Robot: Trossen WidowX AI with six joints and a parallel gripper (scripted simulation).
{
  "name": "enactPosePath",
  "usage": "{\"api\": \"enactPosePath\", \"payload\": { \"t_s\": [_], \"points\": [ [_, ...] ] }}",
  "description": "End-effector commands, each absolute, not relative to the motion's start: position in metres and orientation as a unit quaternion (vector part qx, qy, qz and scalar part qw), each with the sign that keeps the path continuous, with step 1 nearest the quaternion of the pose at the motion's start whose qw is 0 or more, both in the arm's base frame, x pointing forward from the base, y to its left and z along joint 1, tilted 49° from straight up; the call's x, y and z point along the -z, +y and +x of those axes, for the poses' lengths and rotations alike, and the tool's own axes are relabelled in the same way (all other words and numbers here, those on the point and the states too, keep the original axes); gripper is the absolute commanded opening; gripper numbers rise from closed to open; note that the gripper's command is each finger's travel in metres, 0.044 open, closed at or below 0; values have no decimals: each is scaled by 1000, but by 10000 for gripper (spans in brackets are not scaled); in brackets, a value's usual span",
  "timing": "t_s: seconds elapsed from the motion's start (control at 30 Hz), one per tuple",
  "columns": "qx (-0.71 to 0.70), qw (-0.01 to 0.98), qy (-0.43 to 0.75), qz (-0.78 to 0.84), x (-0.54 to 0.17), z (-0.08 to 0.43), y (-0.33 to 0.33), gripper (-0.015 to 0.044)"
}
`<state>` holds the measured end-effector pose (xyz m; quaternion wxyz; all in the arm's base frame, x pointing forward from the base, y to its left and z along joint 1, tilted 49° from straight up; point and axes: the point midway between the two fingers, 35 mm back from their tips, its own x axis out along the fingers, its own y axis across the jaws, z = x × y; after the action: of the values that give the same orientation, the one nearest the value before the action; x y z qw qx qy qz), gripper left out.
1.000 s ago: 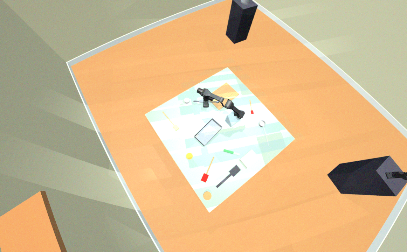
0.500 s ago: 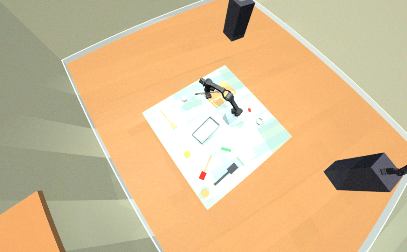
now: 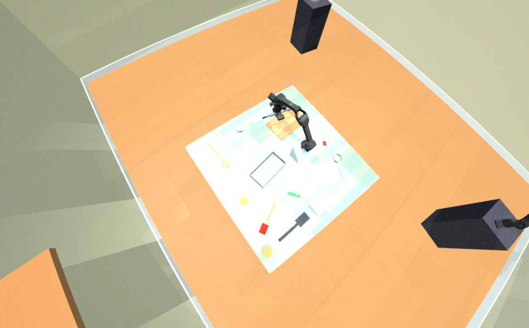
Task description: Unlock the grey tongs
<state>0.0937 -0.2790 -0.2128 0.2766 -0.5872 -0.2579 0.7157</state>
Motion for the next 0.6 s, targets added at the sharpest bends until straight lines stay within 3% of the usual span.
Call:
{"api": "enactPosePath", "payload": {
  "t_s": [0.0, 0.43, 0.57],
  "points": [
    [-709, 252, -281, -595, 215, 65, -289, -150],
    [-675, 198, -364, -611, 223, -24, -294, -150],
    [-673, 195, -368, -611, 223, -28, -294, -150]
  ]
}}
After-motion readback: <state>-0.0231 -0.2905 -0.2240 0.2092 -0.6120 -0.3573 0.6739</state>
